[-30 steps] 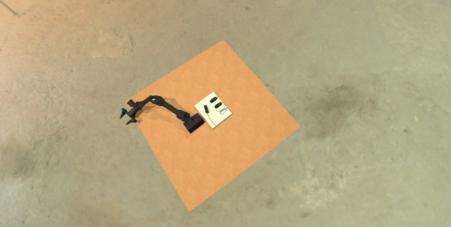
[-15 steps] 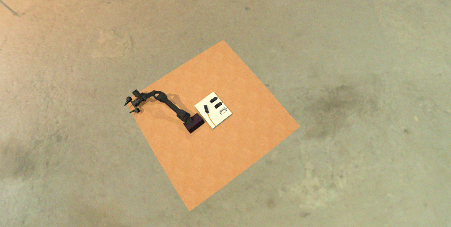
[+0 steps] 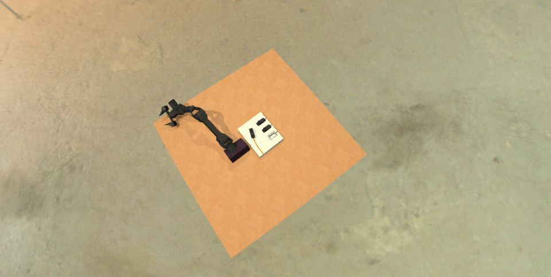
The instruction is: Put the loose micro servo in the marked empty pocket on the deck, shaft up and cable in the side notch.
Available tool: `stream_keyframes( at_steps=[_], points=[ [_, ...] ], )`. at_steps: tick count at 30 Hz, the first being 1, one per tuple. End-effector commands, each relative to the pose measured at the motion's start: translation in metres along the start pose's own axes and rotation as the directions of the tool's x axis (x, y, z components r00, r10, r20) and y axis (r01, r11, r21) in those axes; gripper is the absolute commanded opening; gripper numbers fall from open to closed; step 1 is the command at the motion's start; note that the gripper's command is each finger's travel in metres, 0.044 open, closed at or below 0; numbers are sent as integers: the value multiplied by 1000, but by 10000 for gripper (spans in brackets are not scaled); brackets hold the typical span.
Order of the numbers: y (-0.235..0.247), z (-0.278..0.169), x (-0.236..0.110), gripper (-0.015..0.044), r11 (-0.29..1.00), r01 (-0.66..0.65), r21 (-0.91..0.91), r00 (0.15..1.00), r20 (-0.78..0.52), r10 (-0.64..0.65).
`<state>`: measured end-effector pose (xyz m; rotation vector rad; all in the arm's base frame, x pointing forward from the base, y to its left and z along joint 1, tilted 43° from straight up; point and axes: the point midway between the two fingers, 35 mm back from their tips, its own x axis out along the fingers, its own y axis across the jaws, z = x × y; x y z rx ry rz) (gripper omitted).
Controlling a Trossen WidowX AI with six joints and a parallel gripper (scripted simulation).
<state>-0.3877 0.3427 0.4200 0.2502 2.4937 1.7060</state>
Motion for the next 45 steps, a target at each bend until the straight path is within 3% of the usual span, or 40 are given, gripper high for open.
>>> stream_keyframes(
  at_steps=[1,17,26,38,45],
  points=[
    [15,20,-24,440,999,-36,-22,996,85,37],
    [59,99,-140,440,986,-109,-126,904,399,151],
    [62,109,-169,440,984,-129,-121,879,445,170],
    [69,149,-262,440,975,-84,-205,755,625,197],
    [71,153,-285,440,972,-76,-222,720,662,208]
  ],
)
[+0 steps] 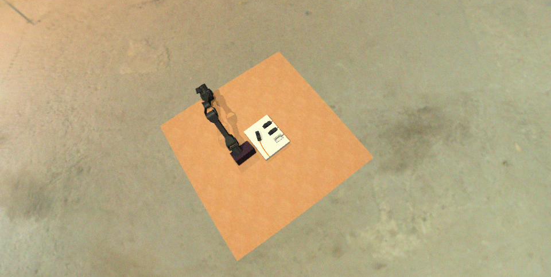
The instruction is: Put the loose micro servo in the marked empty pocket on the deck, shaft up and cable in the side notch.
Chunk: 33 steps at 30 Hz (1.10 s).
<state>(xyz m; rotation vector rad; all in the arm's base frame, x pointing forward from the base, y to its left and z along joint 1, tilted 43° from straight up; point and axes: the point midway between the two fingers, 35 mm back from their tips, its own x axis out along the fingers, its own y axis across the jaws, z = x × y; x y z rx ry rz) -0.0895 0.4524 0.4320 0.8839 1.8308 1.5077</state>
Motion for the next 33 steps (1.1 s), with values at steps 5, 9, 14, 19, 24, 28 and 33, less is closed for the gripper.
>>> stream_keyframes(
  at_steps=[5,9,14,19,24,28,33],
  points=[
    [-3,40,-31,440,999,17,-31,993,114,-13],
    [-9,74,-55,440,999,41,-33,977,211,-33],
    [-15,102,-73,440,998,62,-30,955,292,-50],
    [-24,127,-96,440,996,86,-5,925,372,-78],
    [-43,158,-124,440,991,119,53,882,453,-130],
    [-62,184,-152,440,982,153,106,835,517,-186],
    [-82,204,-180,440,969,175,175,790,563,-244]
  ],
)
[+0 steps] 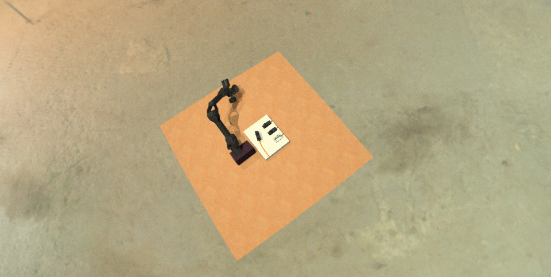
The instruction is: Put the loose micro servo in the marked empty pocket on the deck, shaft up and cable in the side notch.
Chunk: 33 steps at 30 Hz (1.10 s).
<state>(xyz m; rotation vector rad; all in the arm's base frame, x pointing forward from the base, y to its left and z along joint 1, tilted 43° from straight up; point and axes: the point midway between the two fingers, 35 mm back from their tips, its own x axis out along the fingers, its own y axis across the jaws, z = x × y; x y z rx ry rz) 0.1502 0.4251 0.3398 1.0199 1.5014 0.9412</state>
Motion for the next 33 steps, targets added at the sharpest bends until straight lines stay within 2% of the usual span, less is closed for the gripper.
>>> stream_keyframes(
  at_steps=[1,12,21,33],
  points=[
    [-21,28,-6,440,998,53,39,997,57,-56],
    [-84,103,-45,440,963,173,205,957,195,-213],
    [-148,153,-97,440,889,242,388,892,270,-361],
    [-233,184,-177,440,720,249,648,804,277,-527]
  ],
)
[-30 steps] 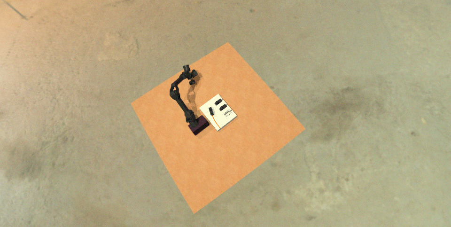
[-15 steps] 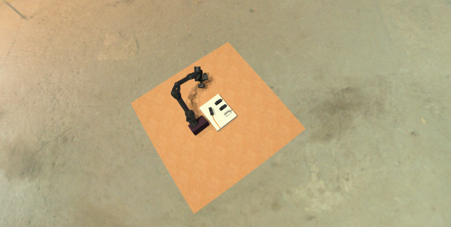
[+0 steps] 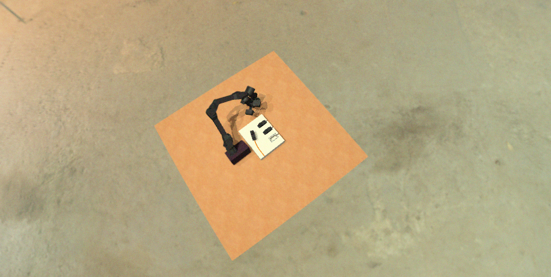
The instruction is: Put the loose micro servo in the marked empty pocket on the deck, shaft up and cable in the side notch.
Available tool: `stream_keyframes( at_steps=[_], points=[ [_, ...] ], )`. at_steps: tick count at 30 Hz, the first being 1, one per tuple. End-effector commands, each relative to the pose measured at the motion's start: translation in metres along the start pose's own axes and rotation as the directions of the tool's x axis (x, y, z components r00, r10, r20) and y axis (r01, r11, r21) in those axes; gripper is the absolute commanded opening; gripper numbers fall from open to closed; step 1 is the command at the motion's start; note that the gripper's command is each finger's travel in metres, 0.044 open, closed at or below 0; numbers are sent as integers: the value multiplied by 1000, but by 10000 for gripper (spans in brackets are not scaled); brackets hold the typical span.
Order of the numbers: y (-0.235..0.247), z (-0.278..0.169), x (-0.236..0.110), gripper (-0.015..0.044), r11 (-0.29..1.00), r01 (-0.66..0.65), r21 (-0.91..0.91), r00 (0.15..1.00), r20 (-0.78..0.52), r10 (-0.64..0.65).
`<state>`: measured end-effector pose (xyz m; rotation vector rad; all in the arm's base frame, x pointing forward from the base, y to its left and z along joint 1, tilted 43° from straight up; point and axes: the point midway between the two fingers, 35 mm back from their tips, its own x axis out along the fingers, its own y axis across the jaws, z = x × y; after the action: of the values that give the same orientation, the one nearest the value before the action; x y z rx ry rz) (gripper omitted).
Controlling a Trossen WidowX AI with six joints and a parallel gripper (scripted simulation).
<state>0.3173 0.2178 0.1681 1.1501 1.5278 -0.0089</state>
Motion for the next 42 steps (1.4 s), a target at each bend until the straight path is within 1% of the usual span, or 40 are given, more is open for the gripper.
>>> stream_keyframes(
  at_steps=[1,10,20,24,28,36,42],
  points=[
    [-29,30,-6,440,993,60,102,998,27,-63],
    [-85,72,-25,440,946,142,290,987,29,-157],
    [-156,102,-52,440,818,209,536,973,-28,-230],
    [-181,104,-63,440,762,234,604,967,-66,-244],
    [-205,102,-73,440,679,257,687,963,-124,-239],
    [-244,90,-92,440,498,300,814,954,-241,-180],
    [-247,88,-93,440,482,304,822,953,-251,-172]
  ],
)
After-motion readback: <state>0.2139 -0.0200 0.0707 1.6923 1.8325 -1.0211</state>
